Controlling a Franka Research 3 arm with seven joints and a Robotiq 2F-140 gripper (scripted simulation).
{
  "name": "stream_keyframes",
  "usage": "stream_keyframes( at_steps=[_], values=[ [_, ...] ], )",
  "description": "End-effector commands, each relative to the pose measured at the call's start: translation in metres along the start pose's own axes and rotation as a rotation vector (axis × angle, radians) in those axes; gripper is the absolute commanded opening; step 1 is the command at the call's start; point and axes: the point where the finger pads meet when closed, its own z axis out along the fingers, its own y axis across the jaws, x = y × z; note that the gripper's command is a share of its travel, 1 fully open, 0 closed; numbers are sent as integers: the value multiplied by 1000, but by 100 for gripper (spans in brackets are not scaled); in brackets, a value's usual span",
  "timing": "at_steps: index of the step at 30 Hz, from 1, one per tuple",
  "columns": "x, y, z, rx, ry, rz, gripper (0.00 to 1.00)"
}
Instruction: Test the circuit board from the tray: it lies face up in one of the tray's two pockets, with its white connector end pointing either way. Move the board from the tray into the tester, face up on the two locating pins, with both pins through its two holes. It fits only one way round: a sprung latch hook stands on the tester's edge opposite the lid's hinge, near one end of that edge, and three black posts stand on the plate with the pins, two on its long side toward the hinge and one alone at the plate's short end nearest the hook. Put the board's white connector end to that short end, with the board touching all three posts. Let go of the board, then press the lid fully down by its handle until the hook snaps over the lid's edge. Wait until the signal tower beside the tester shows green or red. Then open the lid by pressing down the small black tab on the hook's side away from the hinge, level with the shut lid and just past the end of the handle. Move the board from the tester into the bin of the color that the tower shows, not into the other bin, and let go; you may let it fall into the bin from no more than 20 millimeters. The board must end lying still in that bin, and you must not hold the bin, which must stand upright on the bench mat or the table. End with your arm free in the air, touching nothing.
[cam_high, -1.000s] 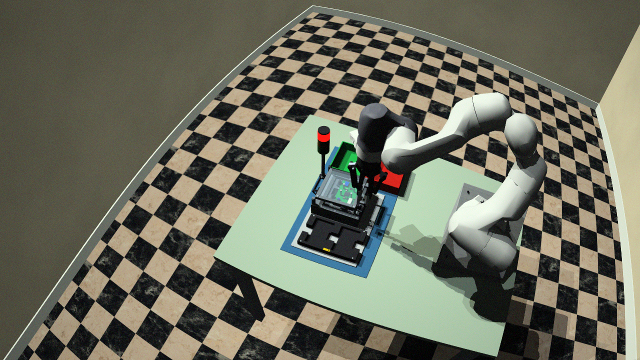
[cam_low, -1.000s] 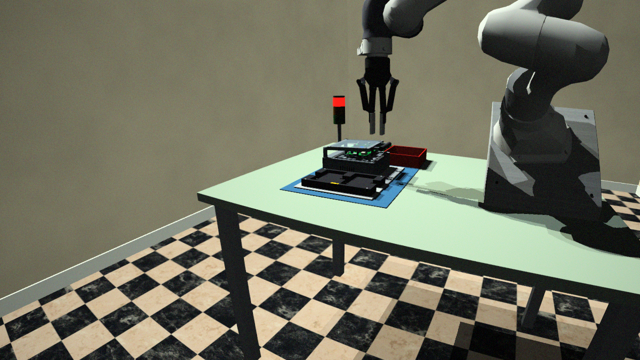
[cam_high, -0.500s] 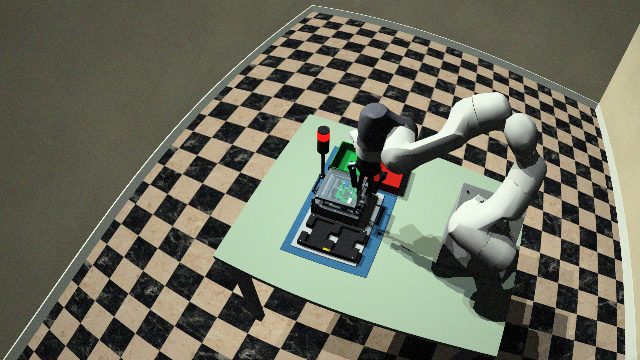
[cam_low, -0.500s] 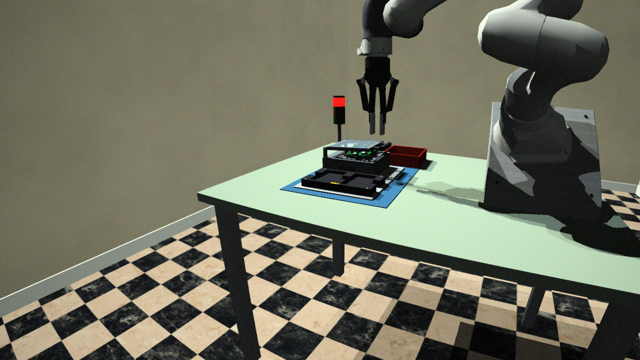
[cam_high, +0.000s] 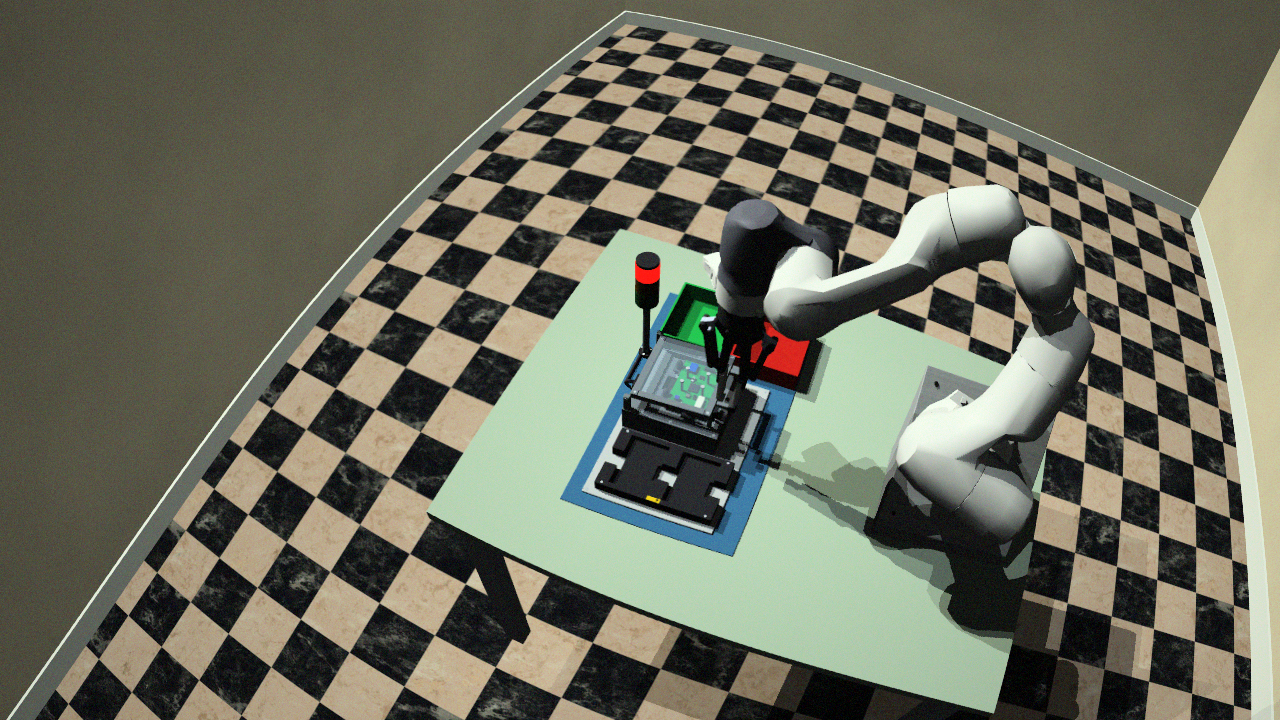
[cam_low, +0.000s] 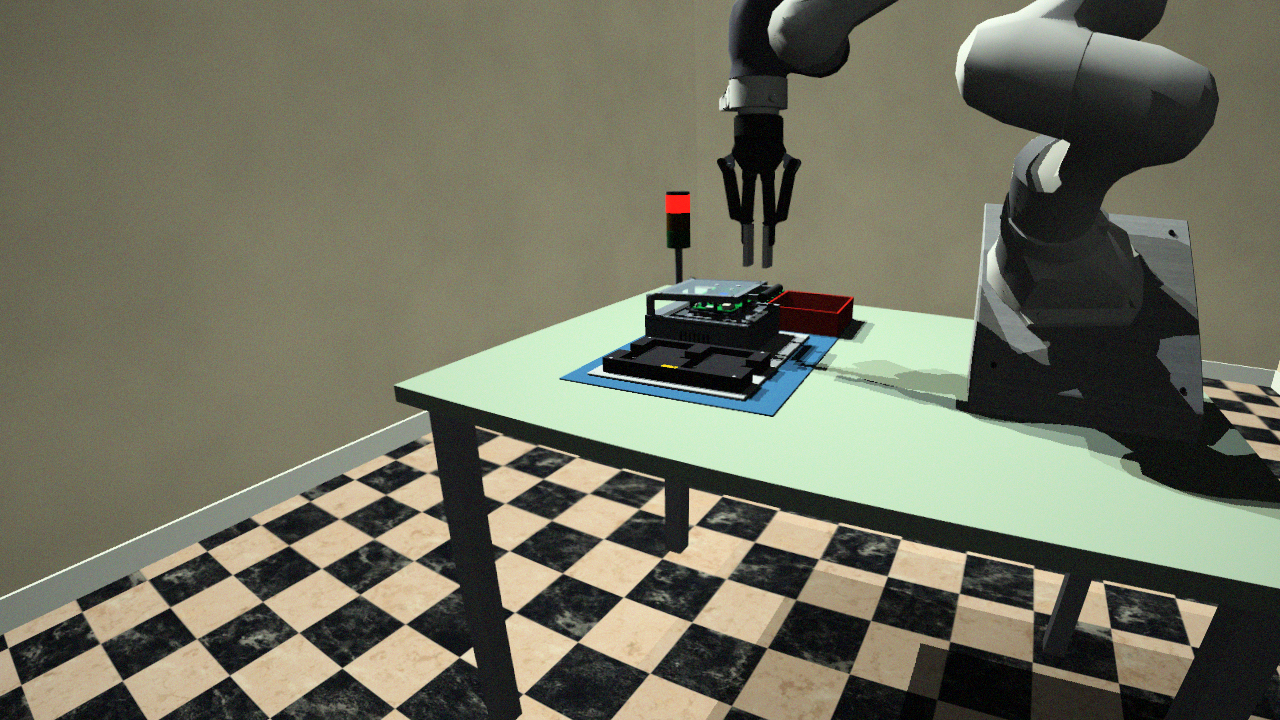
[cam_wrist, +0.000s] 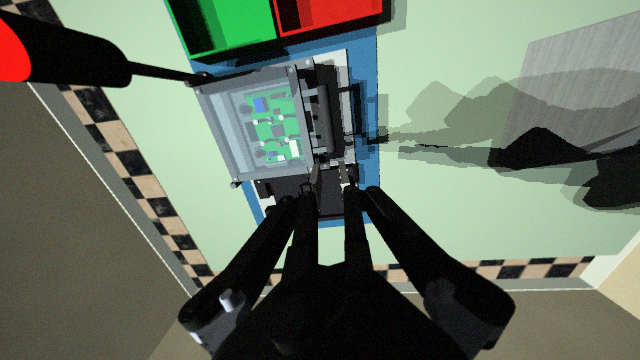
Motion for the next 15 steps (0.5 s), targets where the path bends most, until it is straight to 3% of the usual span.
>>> stream_keyframes(
  at_steps=[1, 5, 15],
  values=[
    [17, 2, -1, -2, 2, -20, 16],
    [37, 3, -1, -2, 2, -20, 16],
    [57, 4, -1, -2, 2, -20, 16]
  ],
)
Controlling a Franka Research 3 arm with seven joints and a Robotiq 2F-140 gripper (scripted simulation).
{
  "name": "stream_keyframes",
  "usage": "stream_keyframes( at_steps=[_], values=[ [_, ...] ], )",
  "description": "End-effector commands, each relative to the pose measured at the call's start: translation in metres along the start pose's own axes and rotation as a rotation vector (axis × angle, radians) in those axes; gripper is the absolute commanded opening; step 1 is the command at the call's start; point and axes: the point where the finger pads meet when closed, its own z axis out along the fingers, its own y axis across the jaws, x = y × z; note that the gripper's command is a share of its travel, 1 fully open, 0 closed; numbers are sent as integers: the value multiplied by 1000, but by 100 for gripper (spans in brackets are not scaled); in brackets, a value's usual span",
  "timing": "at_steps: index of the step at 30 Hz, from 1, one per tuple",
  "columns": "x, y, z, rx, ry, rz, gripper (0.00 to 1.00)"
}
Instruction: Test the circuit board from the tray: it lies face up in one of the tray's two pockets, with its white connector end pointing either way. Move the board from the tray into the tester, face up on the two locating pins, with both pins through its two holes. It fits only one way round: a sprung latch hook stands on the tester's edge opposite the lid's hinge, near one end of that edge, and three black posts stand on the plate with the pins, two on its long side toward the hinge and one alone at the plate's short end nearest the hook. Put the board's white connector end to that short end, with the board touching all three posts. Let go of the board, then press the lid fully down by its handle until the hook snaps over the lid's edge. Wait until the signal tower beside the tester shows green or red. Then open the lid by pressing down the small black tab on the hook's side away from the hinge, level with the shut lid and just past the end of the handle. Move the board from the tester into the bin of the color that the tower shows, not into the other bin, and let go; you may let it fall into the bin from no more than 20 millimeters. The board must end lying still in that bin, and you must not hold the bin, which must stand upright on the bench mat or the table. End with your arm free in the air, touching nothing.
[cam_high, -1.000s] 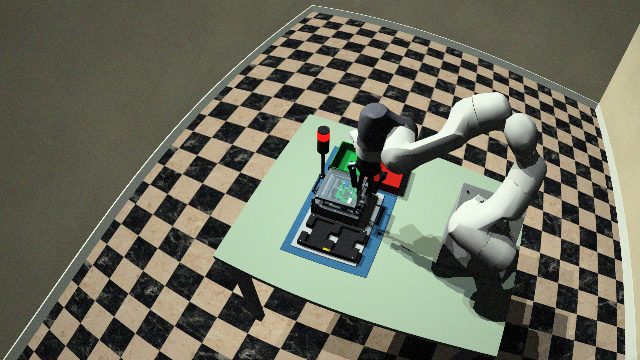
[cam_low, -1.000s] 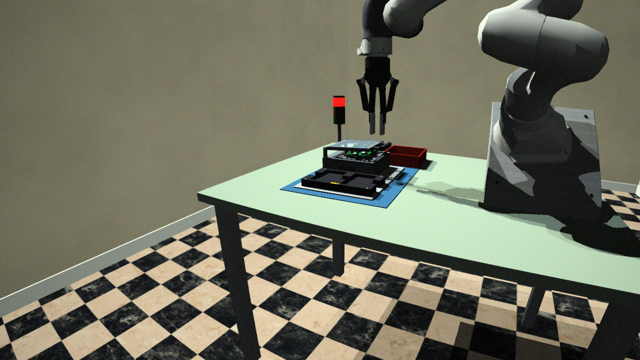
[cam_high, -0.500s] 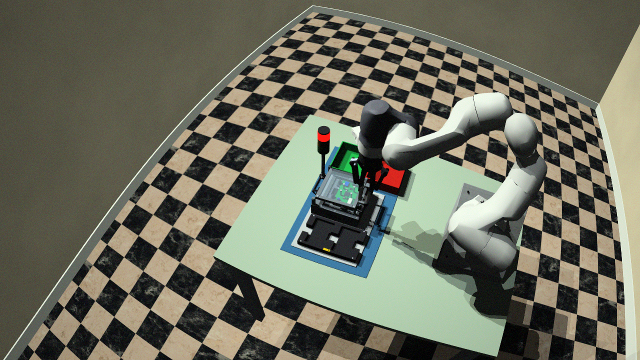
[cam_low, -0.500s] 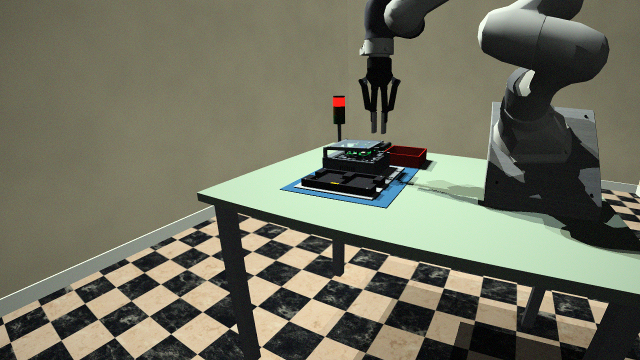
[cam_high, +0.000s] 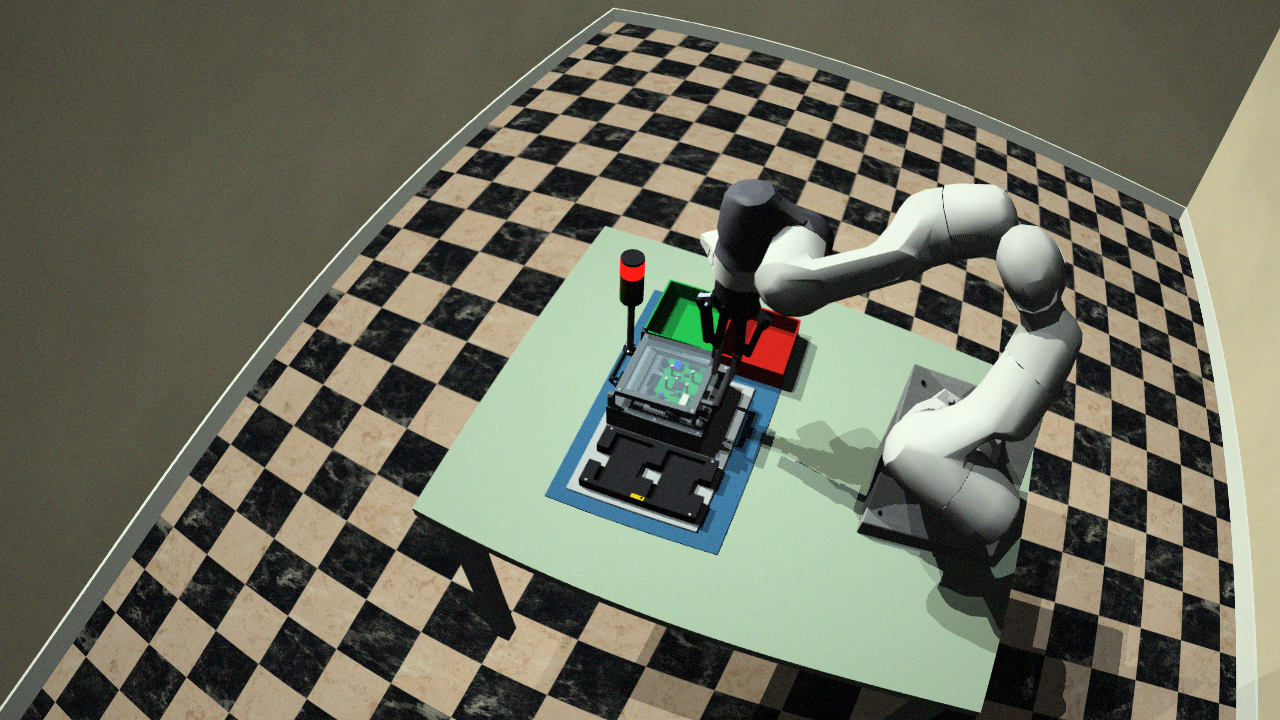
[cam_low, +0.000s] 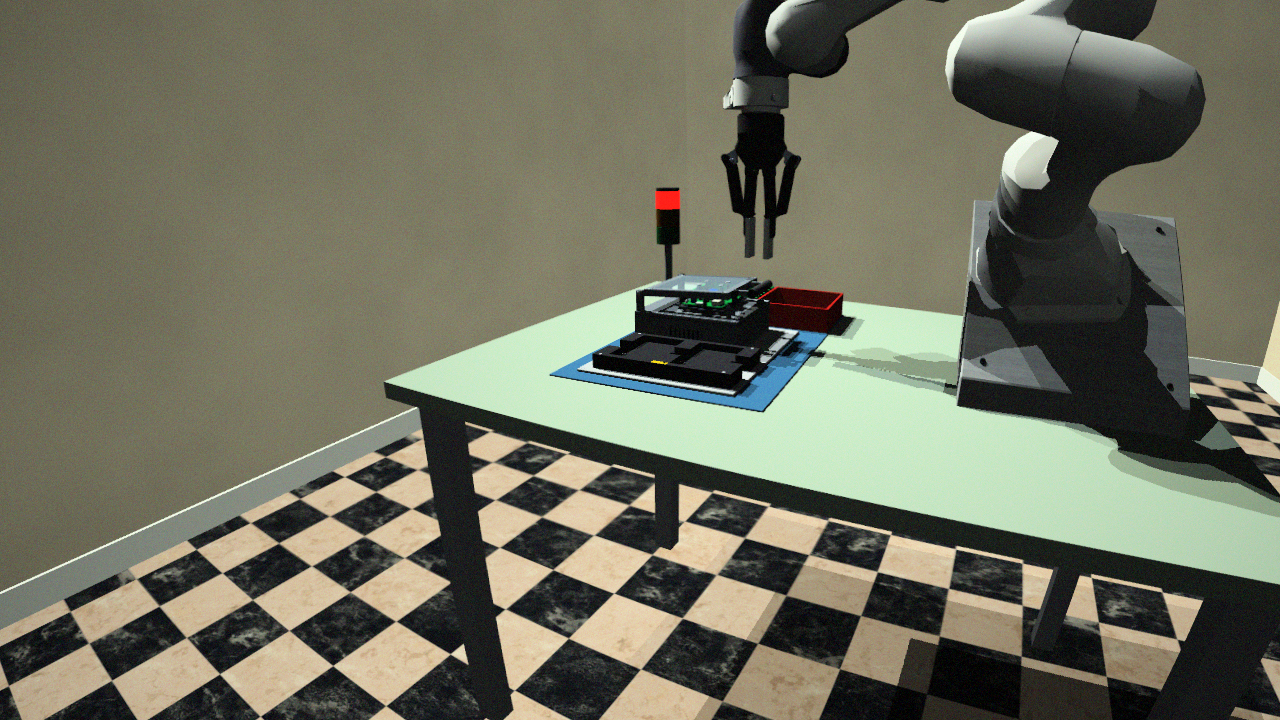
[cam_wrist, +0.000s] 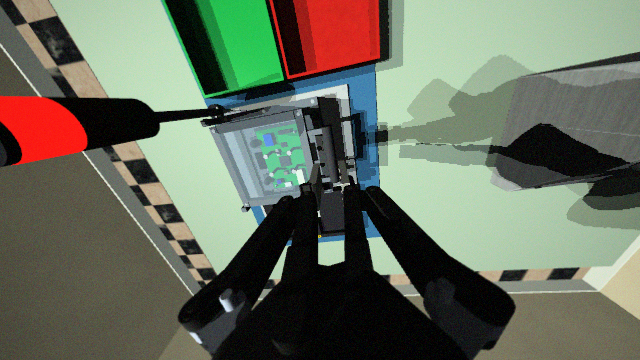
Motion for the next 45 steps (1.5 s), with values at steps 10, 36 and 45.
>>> stream_keyframes(
  at_steps=[10, 36, 45],
  values=[
    [5, 2, 2, -6, 2, -34, 16],
    [5, 2, 24, -6, 2, -34, 16],
    [5, 2, 24, -6, 2, -34, 16]
  ],
)
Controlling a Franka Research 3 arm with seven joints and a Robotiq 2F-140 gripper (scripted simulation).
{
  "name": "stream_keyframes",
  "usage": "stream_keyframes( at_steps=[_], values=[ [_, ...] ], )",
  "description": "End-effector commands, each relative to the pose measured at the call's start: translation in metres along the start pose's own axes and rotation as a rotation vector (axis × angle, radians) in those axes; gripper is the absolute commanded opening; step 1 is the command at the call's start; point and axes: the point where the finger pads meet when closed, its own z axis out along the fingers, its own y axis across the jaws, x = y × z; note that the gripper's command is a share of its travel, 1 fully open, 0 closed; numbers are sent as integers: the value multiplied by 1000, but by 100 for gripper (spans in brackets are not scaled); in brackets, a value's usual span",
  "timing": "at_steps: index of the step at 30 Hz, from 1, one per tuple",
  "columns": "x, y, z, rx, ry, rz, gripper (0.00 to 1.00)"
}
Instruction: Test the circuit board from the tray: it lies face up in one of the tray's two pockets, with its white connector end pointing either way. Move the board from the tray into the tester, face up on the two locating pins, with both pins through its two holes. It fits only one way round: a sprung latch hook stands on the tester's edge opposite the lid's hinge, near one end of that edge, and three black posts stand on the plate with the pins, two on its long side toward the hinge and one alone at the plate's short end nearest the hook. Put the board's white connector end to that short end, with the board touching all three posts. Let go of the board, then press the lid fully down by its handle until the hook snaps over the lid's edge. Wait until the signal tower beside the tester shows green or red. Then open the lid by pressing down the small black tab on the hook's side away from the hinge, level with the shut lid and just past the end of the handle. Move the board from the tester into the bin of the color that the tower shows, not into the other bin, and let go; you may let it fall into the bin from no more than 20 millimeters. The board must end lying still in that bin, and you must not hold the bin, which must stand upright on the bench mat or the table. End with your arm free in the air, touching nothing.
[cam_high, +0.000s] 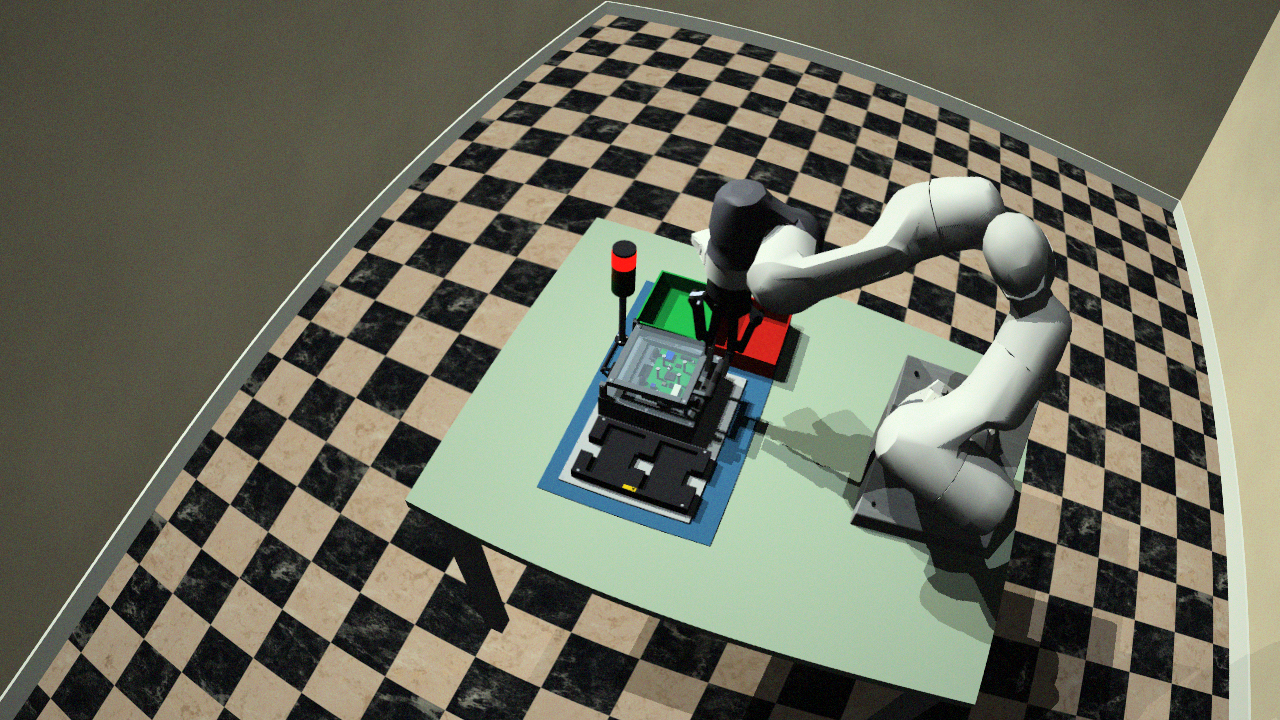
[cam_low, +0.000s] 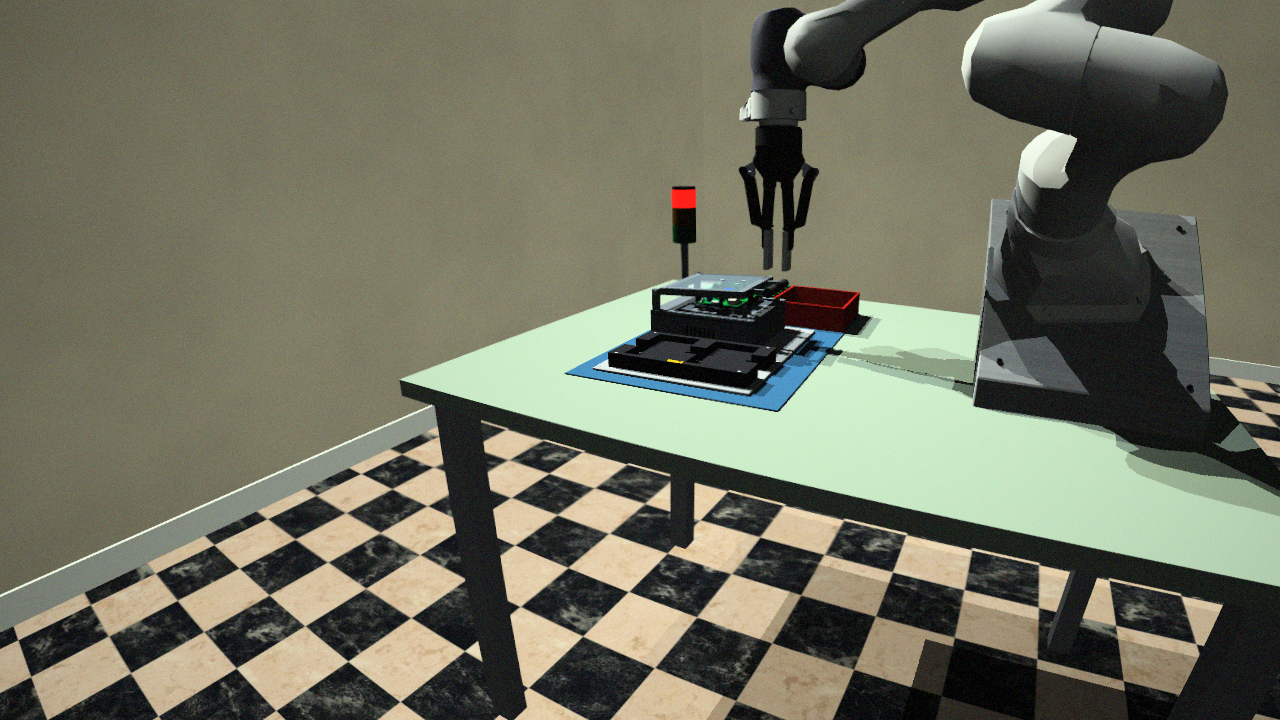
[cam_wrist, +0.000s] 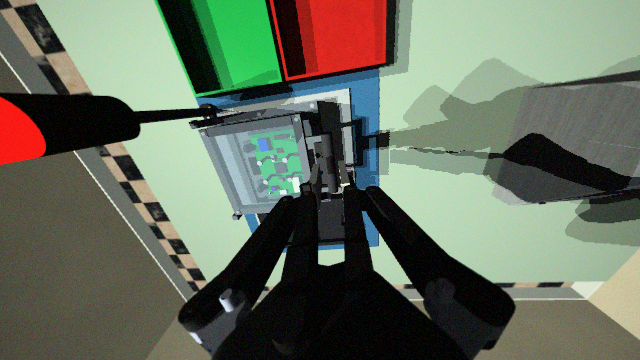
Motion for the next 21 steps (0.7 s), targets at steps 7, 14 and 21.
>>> stream_keyframes(
  at_steps=[7, 14, 21],
  values=[
    [-1, 0, 2, 0, 0, 2, 16],
    [-1, 0, 6, 0, 0, 2, 16],
    [-2, 0, 15, 0, 0, 2, 16]
  ],
)
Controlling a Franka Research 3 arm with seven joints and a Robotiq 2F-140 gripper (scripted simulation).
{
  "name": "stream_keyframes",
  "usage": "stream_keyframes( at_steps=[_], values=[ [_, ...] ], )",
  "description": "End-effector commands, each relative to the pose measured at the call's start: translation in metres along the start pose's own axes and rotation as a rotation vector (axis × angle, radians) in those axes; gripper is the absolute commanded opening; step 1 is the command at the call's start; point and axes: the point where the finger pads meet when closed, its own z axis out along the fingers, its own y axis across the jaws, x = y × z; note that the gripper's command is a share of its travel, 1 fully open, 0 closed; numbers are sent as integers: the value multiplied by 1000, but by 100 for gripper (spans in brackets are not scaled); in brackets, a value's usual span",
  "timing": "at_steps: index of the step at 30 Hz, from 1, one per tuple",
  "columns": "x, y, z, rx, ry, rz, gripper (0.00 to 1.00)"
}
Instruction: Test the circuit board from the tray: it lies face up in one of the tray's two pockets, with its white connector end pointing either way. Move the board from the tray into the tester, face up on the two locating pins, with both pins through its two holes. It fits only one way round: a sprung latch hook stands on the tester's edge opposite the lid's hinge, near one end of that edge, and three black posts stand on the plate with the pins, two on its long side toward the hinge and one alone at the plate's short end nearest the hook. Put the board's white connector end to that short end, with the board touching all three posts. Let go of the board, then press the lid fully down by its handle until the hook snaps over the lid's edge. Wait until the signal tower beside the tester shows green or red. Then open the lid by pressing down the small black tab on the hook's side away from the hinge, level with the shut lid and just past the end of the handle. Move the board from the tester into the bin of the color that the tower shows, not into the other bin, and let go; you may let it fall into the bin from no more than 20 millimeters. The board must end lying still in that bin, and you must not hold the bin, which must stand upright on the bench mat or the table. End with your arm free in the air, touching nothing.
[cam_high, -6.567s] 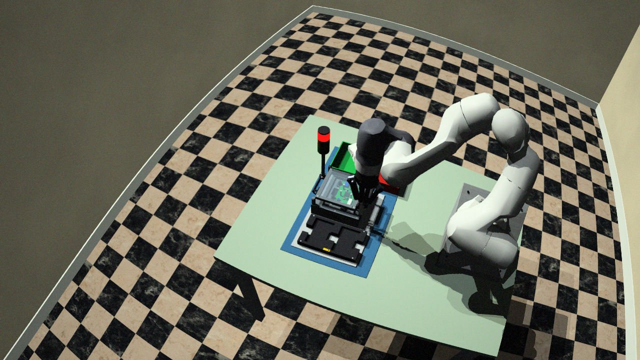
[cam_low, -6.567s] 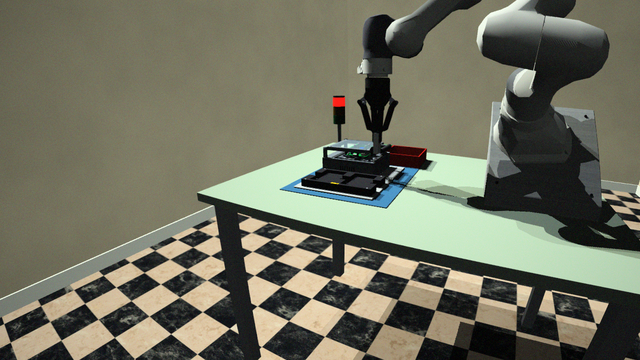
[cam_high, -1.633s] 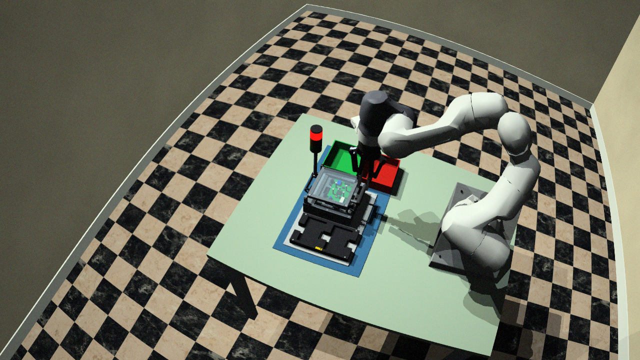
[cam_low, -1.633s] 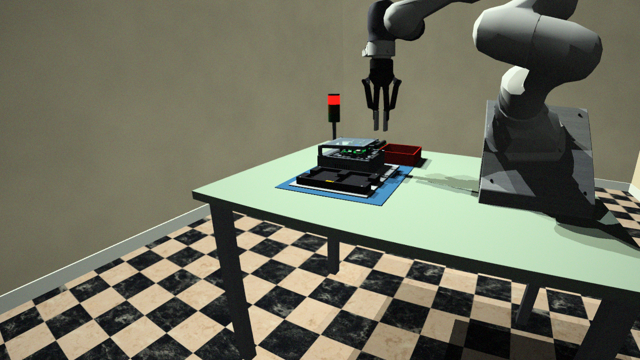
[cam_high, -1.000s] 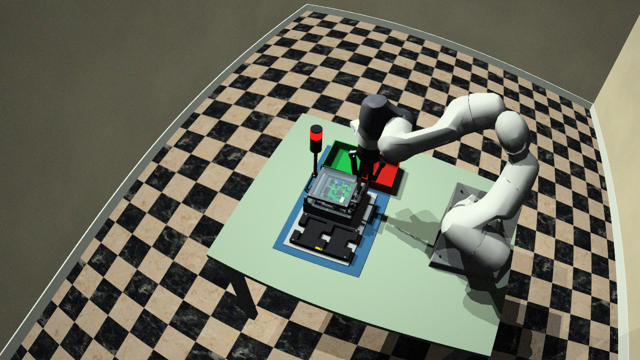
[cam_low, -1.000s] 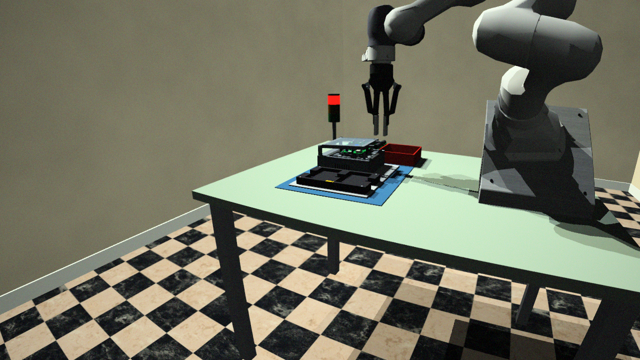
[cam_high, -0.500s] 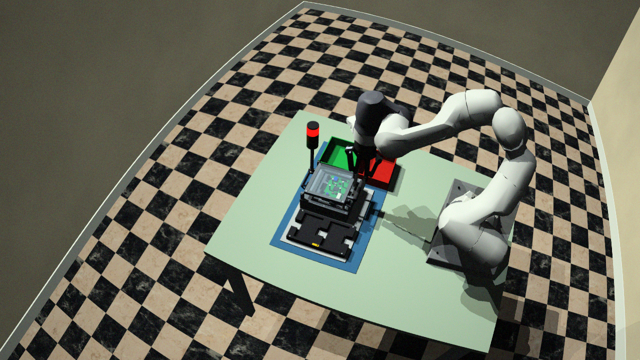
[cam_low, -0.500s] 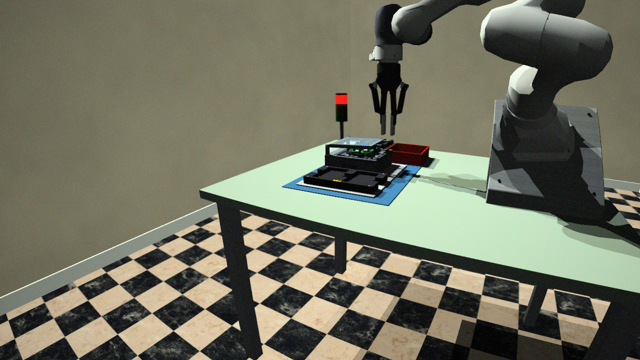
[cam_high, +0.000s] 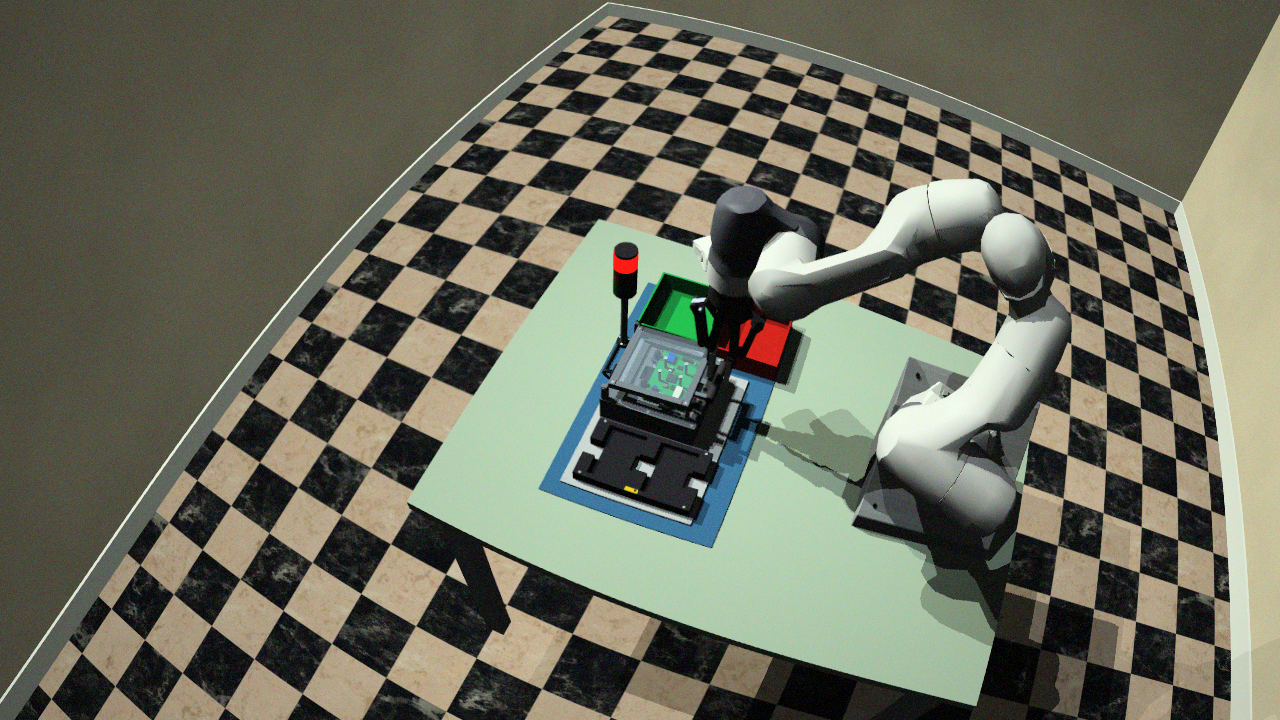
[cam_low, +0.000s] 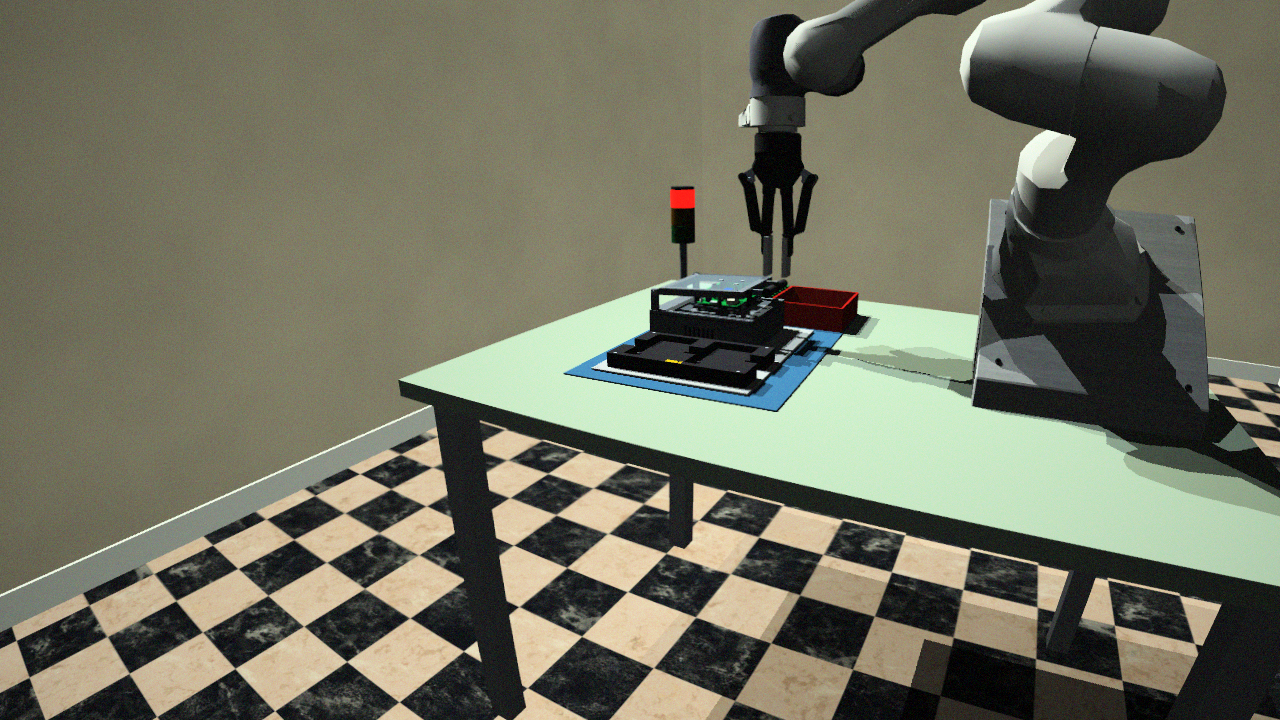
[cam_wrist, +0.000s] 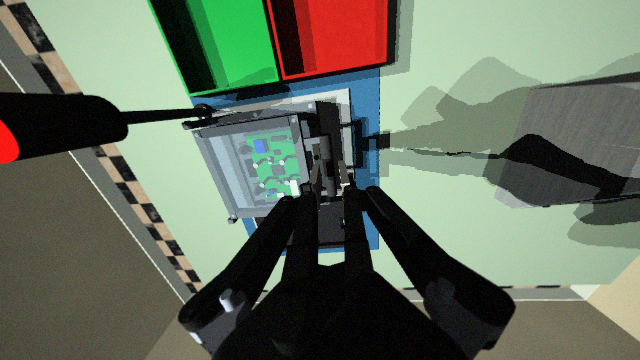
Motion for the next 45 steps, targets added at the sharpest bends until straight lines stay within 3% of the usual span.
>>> stream_keyframes(
  at_steps=[1, 30, 45],
  values=[
    [-2, -1, 6, 4, -1, 5, 16],
    [-2, -1, 9, 4, -1, 5, 16],
    [-2, -1, 32, 4, -1, 5, 16]
  ],
)
